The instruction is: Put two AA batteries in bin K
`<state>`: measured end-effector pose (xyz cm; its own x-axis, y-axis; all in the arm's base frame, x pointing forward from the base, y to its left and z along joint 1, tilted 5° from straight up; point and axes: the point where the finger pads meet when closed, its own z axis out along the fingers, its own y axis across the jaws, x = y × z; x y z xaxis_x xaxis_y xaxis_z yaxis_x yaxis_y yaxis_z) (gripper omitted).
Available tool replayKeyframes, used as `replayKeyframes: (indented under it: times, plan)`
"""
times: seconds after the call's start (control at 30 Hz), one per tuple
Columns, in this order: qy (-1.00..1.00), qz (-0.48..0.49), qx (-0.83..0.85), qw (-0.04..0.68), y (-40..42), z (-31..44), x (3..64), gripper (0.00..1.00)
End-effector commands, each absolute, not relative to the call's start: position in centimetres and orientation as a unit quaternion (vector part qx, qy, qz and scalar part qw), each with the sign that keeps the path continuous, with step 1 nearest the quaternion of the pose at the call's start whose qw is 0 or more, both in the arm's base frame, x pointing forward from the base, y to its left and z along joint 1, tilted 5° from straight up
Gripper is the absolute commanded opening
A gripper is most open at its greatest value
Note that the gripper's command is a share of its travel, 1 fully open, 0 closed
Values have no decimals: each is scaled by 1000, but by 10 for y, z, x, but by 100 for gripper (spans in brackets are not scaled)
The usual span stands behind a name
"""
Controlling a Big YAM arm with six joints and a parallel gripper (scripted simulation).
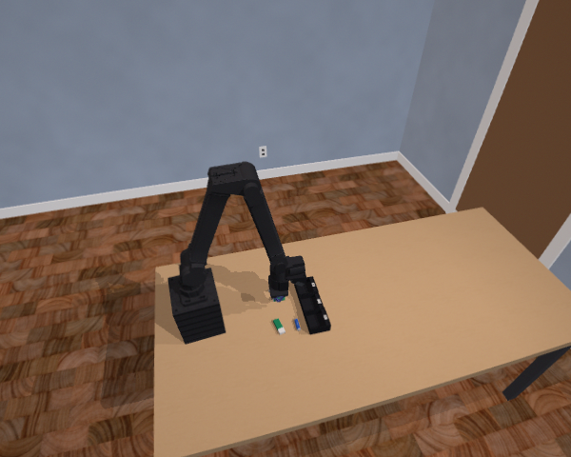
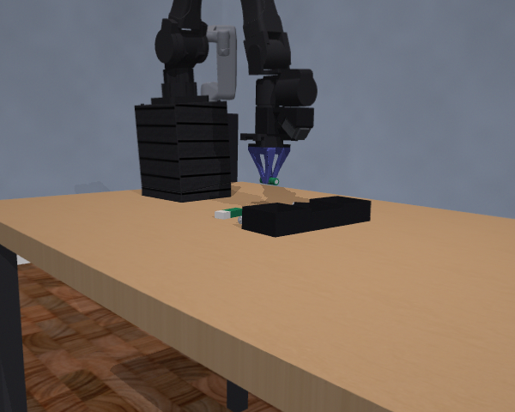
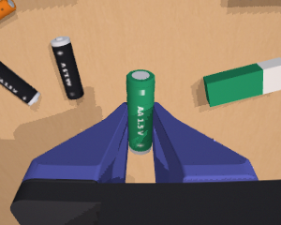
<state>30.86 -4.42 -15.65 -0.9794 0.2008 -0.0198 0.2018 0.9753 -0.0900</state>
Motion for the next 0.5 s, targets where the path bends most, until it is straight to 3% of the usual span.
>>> replayKeyframes:
  times: [0.0, 0.47]
  plan:
    - [994, -47, 101, 2, -40, -159, 308, 9]
    - [994, -47, 102, 6, -66, -157, 333, 9]
